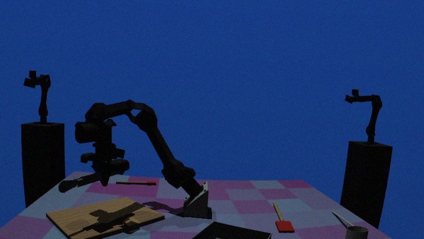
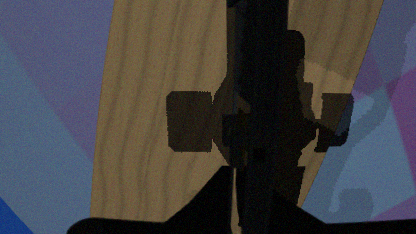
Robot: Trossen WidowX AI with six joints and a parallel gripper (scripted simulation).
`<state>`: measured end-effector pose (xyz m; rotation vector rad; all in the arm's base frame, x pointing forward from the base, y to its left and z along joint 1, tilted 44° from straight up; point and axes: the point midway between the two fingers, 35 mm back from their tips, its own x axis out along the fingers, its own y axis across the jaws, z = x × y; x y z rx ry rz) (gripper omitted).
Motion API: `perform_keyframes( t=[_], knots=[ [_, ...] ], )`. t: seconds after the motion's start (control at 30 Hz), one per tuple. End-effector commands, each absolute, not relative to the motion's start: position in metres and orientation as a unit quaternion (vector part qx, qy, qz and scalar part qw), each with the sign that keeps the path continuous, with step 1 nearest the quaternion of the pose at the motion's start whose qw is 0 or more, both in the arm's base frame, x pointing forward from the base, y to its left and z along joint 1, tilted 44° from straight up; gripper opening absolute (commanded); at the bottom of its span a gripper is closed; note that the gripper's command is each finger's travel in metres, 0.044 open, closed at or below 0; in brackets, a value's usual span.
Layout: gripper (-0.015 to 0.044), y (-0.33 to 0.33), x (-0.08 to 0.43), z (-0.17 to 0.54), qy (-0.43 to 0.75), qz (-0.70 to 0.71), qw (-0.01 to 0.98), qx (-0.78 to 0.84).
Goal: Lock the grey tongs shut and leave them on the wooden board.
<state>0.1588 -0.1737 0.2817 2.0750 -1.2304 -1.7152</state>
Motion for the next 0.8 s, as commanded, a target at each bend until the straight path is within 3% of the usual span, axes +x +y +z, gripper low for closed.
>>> perform_keyframes(
  t=[0.0, 0.77],
  knots=[
    [-0.015, -0.174, 0.16, 0.288, -0.42, -0.573, 0.096, 0.697],
    [-0.015, -0.193, 0.163, 0.268, -0.42, -0.574, 0.094, 0.697]
  ],
)
